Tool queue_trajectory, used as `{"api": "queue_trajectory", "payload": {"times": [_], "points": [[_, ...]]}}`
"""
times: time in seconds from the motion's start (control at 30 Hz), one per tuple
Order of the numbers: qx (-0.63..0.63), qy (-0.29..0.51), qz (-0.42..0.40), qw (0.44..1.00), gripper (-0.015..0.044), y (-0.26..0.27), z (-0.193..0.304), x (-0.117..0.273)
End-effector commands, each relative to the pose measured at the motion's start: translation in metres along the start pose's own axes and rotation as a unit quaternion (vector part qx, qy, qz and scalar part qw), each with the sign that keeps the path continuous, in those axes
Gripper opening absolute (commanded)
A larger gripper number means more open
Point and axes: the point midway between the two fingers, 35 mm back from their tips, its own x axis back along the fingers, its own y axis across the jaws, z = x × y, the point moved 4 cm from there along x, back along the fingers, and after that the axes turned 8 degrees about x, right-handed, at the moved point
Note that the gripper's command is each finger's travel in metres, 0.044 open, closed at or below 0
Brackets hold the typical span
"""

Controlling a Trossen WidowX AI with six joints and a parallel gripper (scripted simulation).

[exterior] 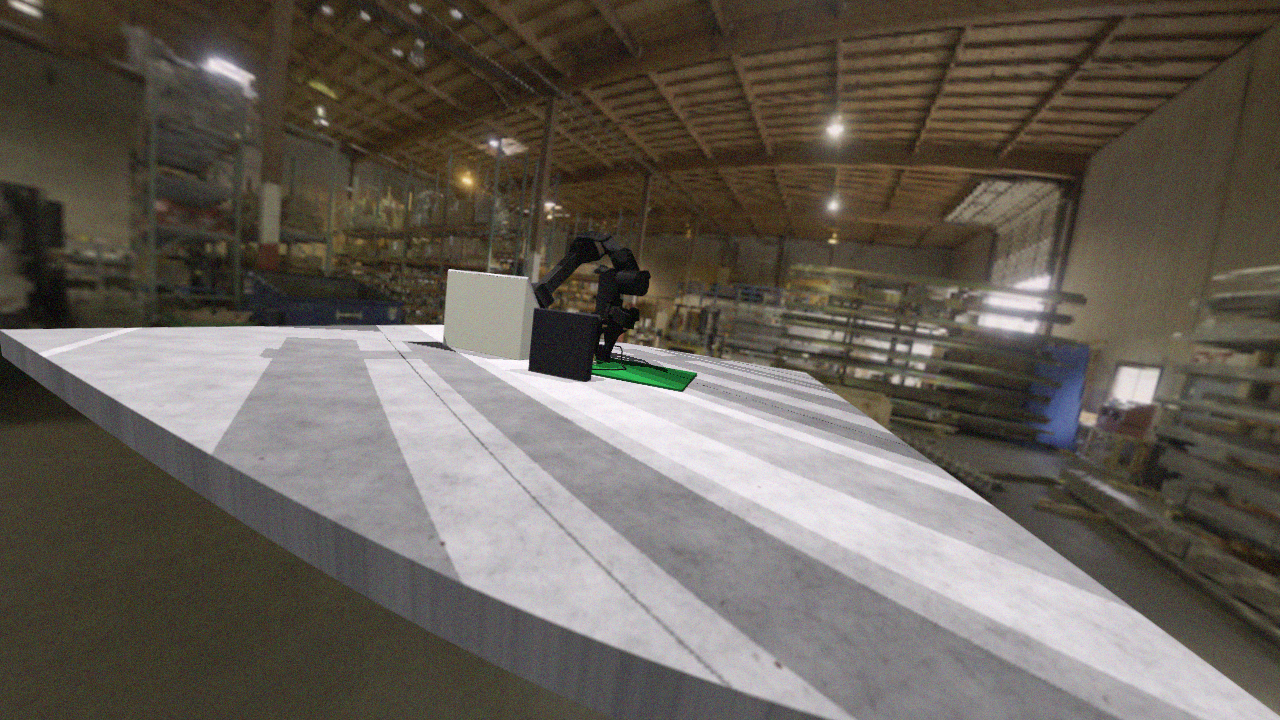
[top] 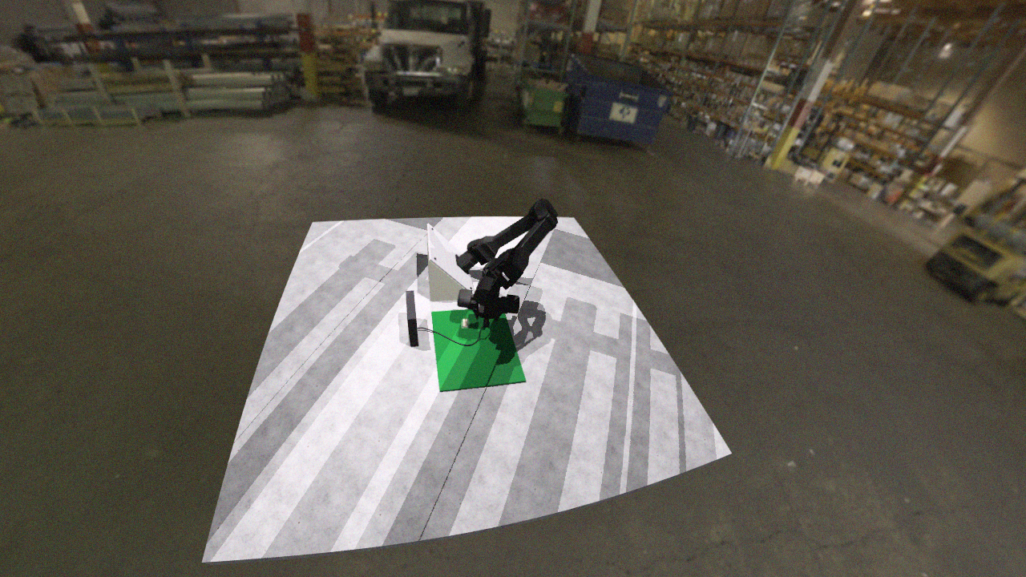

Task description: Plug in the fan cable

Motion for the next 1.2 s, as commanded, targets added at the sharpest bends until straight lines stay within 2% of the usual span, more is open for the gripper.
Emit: {"api": "queue_trajectory", "payload": {"times": [0.0, 0.2, 0.33, 0.47, 0.7, 1.17], "points": [[0.0, 0.0, 0.0, 1.0, 0.0151, 0.0, 0.0, 0.0], [0.0, 0.0, 0.0, 1.0, 0.0, 0.0, 0.0, 0.0], [0.0, 0.0, 0.0, 1.0, 0.0, 0.0, 0.0, 0.003], [-0.002, 0.0, -0.001, 1.0, 0.0, -0.001, 0.0, 0.047], [-0.014, 0.0, -0.001, 1.0, 0.0, -0.002, -0.002, 0.049], [-0.251, 0.0, 0.0, 0.968, 0.0, -0.012, -0.004, 0.049]]}}
